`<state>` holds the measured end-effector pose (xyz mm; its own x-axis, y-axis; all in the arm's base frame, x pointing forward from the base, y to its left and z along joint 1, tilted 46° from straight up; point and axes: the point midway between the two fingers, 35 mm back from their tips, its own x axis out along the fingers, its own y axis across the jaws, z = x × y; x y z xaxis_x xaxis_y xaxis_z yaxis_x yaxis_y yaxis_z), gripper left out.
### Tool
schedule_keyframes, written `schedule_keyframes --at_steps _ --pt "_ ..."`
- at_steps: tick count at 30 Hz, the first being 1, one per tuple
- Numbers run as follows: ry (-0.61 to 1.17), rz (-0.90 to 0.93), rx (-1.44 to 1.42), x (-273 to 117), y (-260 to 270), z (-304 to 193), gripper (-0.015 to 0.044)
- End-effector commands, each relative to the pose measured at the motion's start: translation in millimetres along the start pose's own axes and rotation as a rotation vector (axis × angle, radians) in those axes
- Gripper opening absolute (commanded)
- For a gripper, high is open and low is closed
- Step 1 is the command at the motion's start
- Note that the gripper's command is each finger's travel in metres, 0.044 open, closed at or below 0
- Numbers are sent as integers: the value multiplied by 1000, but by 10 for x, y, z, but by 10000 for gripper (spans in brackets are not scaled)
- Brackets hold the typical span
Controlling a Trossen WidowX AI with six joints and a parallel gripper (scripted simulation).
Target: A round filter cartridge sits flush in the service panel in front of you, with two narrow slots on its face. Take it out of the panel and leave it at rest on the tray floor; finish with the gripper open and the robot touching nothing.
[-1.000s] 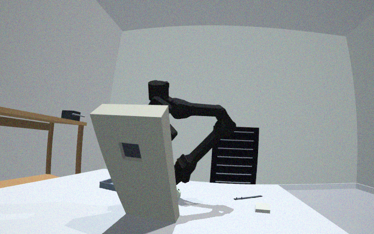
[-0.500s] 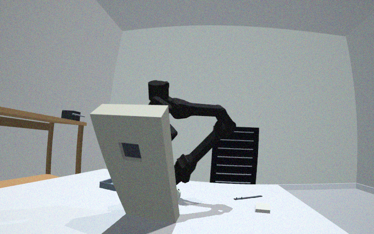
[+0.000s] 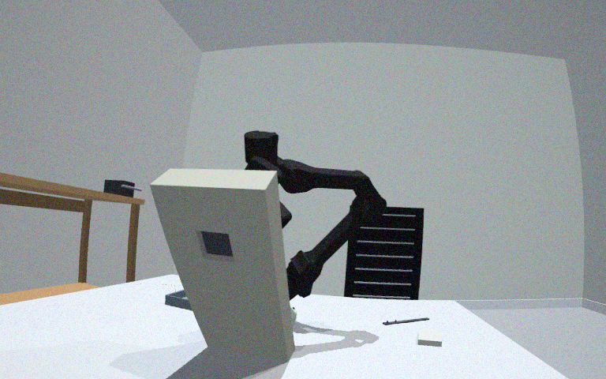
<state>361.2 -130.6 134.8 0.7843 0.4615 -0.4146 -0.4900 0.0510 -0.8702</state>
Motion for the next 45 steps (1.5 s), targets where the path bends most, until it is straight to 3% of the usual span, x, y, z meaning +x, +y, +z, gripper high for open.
schedule_keyframes --at_steps 1,18,45 --pt "0 1 0 -7 1 -2 0" --pt "5 16 -12 -713 0 -13 0" --pt "5 16 -12 -639 564 384 0"
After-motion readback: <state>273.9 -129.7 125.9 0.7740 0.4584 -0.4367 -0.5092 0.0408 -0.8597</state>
